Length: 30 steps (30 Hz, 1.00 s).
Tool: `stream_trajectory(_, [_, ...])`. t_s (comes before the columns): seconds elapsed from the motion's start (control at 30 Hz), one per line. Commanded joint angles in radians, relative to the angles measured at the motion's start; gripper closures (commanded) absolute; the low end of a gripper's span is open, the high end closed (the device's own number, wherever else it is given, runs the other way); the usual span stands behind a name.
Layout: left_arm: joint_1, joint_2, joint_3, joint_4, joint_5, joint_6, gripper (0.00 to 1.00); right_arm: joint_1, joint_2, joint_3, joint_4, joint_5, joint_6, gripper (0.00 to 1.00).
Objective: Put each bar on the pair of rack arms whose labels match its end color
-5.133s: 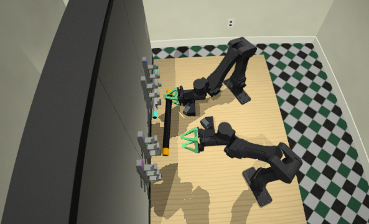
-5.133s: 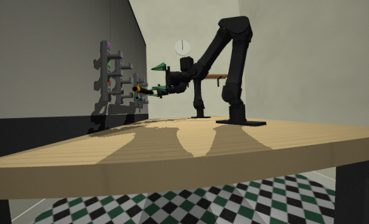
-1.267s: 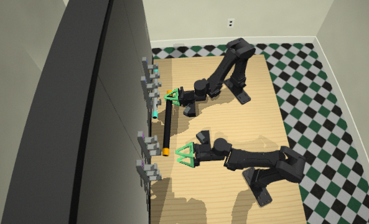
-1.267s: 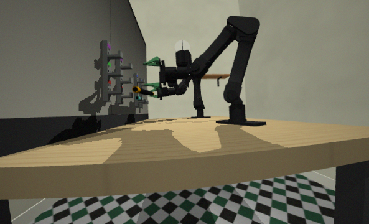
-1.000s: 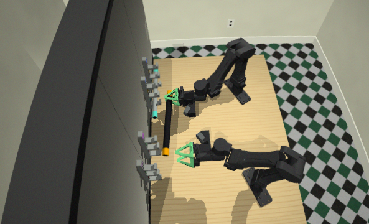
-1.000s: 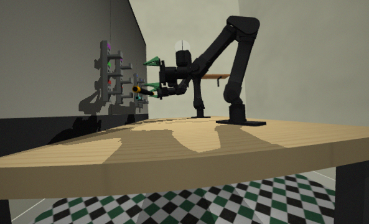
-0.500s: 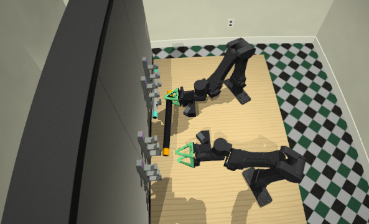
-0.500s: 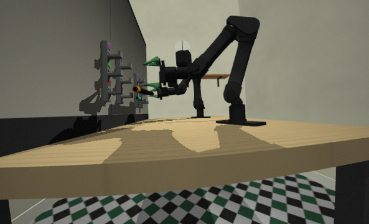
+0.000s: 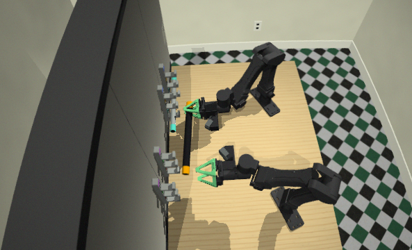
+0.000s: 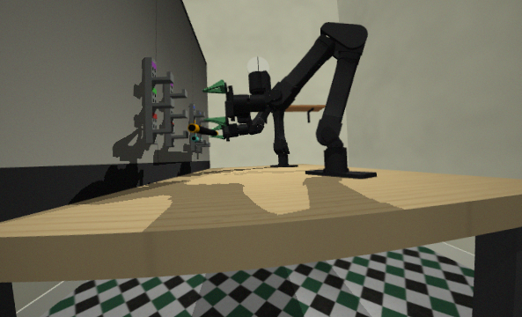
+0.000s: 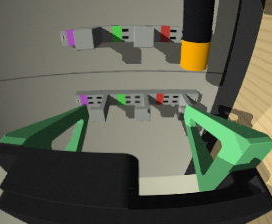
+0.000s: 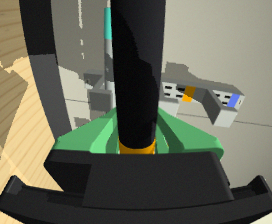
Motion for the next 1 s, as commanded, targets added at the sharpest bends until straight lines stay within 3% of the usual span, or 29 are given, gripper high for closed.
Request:
stream_trajectory(0.0, [0.008,-0.027,-0.008,-0.001,0.005,-0.001,0.00,-0.013,-0.050,0.024,0.037,-0.008,0.028,1.00])
stream_trajectory(0.97, [0.008,-0.027,-0.008,-0.001,0.005,-0.001,0.00,-0.028,-0.086,0.048,-0.020,-0.022,0.027,1.00])
